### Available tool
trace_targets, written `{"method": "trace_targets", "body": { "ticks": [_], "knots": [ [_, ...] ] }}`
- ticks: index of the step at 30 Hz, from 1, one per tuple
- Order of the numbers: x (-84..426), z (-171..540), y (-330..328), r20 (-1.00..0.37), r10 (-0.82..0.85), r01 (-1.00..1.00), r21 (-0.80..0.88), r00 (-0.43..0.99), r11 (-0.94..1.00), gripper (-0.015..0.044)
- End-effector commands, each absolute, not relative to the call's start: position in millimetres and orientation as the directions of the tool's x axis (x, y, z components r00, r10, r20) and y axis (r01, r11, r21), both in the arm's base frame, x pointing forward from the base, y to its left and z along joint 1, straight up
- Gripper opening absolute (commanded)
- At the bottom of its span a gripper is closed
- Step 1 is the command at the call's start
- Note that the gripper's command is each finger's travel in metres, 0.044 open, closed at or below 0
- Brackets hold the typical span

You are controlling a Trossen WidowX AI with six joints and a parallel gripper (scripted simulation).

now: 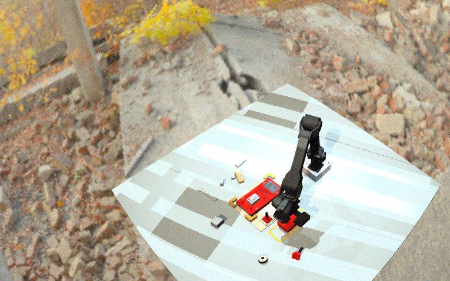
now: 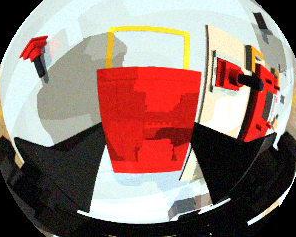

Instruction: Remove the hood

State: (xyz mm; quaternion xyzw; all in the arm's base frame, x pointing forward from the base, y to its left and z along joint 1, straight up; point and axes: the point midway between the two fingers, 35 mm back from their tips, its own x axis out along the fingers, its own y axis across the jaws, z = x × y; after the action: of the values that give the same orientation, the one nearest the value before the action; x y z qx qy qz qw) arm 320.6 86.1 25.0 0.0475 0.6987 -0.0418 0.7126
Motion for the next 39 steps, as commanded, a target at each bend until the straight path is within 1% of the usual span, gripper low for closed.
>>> {"method": "trace_targets", "body": {
  "ticks": [1,35,39],
  "knots": [
    [320.7,22.6,86.6,-1.000,0.009,0.130,0.012,0.020,0.991,0.0000],
    [321.0,6.0,86.8,-1.000,0.009,0.130,0.012,0.020,0.991,0.0000],
    [321.0,8.1,86.3,-1.000,0.007,0.126,0.009,0.020,0.992,0.0105]
  ]
}}
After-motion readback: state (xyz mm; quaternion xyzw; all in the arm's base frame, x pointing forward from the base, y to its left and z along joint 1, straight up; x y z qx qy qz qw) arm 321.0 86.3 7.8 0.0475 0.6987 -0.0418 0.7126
